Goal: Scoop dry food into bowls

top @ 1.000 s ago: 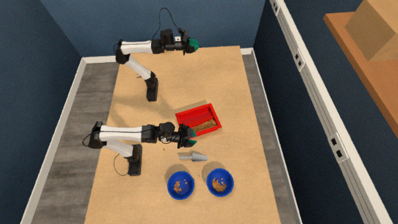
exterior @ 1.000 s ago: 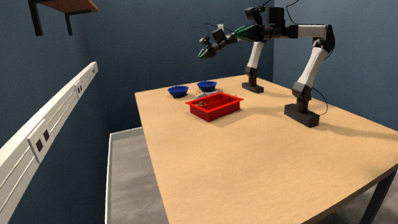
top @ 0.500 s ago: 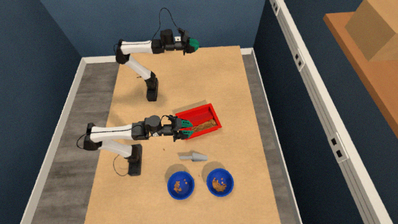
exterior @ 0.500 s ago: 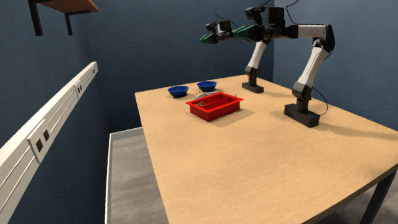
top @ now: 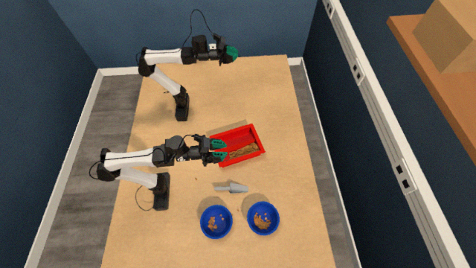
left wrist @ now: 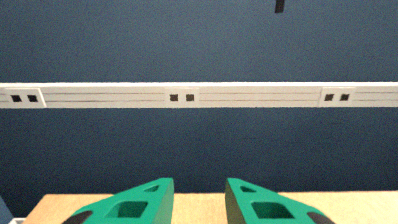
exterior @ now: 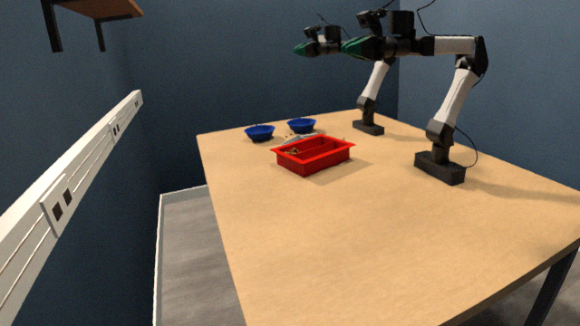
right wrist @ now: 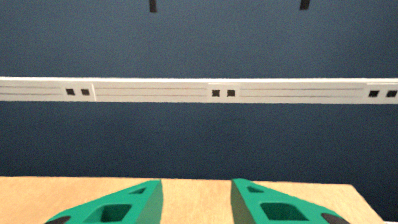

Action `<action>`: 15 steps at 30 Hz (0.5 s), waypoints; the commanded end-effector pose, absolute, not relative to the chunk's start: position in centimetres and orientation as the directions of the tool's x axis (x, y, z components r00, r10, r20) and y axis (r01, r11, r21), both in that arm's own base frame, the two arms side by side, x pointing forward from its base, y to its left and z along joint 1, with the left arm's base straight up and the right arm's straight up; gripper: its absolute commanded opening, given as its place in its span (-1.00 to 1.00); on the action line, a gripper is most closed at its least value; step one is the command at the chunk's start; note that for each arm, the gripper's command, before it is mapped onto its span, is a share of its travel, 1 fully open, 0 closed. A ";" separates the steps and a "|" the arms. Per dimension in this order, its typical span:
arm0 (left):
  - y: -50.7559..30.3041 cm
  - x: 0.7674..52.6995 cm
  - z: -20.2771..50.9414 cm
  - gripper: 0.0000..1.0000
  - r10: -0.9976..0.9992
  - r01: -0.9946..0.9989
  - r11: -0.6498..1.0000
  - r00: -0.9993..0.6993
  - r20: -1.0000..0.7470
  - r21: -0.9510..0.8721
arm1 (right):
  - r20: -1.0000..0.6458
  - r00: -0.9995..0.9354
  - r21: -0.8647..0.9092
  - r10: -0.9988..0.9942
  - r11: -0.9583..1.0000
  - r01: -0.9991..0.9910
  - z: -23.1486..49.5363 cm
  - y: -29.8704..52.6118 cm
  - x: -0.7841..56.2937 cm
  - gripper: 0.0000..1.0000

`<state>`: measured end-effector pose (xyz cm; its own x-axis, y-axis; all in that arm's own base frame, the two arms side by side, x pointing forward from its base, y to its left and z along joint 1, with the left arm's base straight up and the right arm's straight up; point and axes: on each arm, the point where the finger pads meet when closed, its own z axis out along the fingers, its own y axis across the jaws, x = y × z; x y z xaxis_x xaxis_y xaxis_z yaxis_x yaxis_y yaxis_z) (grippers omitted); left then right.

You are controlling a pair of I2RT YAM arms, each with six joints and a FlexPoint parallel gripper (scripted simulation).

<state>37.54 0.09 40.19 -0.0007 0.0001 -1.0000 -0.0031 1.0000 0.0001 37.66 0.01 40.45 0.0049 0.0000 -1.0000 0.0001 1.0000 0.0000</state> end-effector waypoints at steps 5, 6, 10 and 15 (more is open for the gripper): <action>0.2 37.8 39.6 -0.44 -0.006 -0.007 1.000 -0.011 -1.000 -0.006 | -0.998 0.055 0.002 0.002 1.000 0.007 42.3 -0.1 37.4 -0.31; 0.2 37.8 39.6 -0.44 -0.006 -0.007 1.000 -0.011 -1.000 -0.006 | -0.998 0.055 0.002 0.002 1.000 0.007 42.3 -0.1 37.4 -0.31; 0.2 37.8 39.6 -0.44 -0.006 -0.007 1.000 -0.011 -1.000 -0.006 | -0.998 0.055 0.002 0.002 1.000 0.007 42.3 -0.1 37.4 -0.31; 0.2 37.8 39.6 -0.44 -0.006 -0.007 1.000 -0.011 -1.000 -0.006 | -0.998 0.055 0.002 0.002 1.000 0.007 42.3 -0.1 37.4 -0.31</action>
